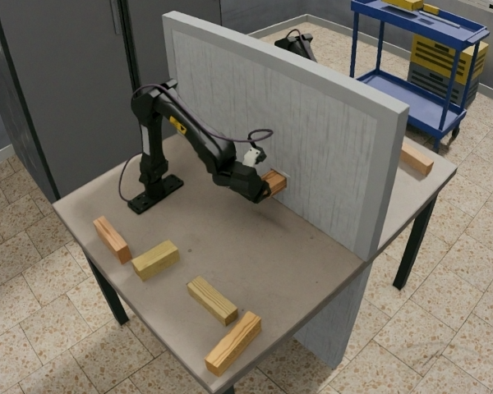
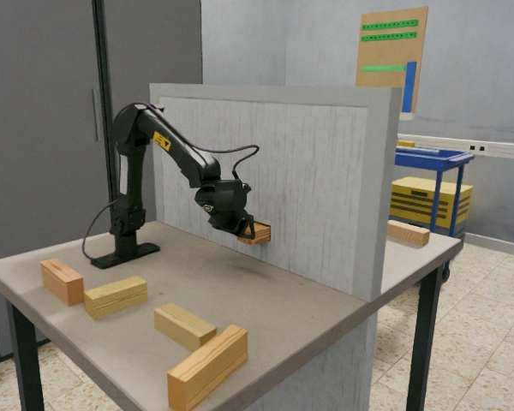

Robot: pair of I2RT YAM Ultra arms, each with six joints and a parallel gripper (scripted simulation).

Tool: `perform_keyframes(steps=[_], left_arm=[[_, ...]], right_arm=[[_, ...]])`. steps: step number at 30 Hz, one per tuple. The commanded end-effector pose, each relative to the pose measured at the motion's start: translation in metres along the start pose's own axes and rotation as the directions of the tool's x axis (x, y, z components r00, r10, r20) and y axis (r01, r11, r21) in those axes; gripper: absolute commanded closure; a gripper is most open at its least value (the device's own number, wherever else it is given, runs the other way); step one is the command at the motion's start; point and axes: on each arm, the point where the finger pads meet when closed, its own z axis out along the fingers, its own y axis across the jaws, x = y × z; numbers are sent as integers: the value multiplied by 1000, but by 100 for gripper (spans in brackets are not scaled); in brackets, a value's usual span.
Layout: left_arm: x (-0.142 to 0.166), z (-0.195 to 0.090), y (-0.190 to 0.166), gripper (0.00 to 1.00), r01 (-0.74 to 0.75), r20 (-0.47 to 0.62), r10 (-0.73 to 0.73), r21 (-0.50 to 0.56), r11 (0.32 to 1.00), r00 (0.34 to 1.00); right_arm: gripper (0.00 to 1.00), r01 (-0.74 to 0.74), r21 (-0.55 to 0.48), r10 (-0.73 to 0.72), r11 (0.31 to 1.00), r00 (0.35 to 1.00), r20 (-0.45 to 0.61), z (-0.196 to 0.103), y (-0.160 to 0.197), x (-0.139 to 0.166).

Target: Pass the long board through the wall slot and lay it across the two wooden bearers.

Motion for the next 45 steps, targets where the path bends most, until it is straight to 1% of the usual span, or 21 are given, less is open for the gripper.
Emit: perform_keyframes(steps=[1,15,17,20,22,23,26,27,28,30,31,33,34,36,38,39,40,41,42,43,45], left_arm=[[-30,-17,10,100,-54,45,56,-47,997,997],[-30,-17,10,100,-54,45,56,-47,997,997],[-30,-17,10,100,-54,45,56,-47,997,997],[-30,-17,10,100,-54,45,56,-47,997,997],[-30,-17,10,100,-54,45,56,-47,997,997],[-30,-17,10,100,-54,45,56,-47,997,997],[-30,-17,10,100,-54,45,56,-47,997,997],[-30,-17,10,100,-54,45,56,-47,997,997],[-30,-17,10,100,-54,45,56,-47,997,997],[-30,-17,10,100,-54,45,56,-47,997,997],[-30,-17,10,100,-54,45,56,-47,997,997],[-30,-17,10,100,-54,45,56,-47,997,997],[-30,-17,10,100,-54,45,56,-47,997,997],[-30,-17,10,100,-54,45,56,-47,997,997],[-30,-17,10,100,-54,45,56,-47,997,997],[-30,-17,10,100,-54,45,56,-47,997,997],[-30,-17,10,100,-54,45,56,-47,997,997],[-30,-17,10,100,-54,45,56,-47,997,997],[-30,-17,10,100,-54,45,56,-47,997,997],[-30,-17,10,100,-54,45,56,-47,997,997],[-30,-17,10,100,-54,45,56,-47,997,997]], right_arm=[[28,45,20,-45,999,998,34,-15,-4,-13],[28,15,-8,-15,1000,999,28,-20,-4,11],[28,33,3,-33,999,999,29,-30,-1,11],[28,27,-16,-27,999,999,28,-38,-1,28],[28,50,-25,-49,998,998,39,-41,3,26],[28,39,88,-38,995,999,-4,-53,-16,17],[28,-11,216,26,976,998,-65,-62,-37,13],[28,-41,283,66,958,995,-78,-70,-47,12],[28,-101,332,137,938,987,-88,-71,-48,20],[28,-101,332,137,938,987,-88,-71,-48,20],[28,-132,346,174,929,980,-94,-70,-50,26],[28,-155,439,209,885,975,-77,-86,-60,19],[28,-160,435,214,886,973,-80,-84,-58,19],[28,-166,509,224,844,973,-54,-101,-67,10],[28,-222,663,264,715,964,38,-135,-87,-11],[28,-260,684,291,681,954,73,-148,-93,-14],[28,-293,679,343,673,937,64,-133,-86,2],[28,-277,712,305,645,948,93,-148,-89,-13],[28,-291,735,302,612,945,123,-157,-92,-19],[28,-320,784,273,532,941,199,-185,-98,-38],[28,-396,800,298,451,912,283,-204,-101,-39]])
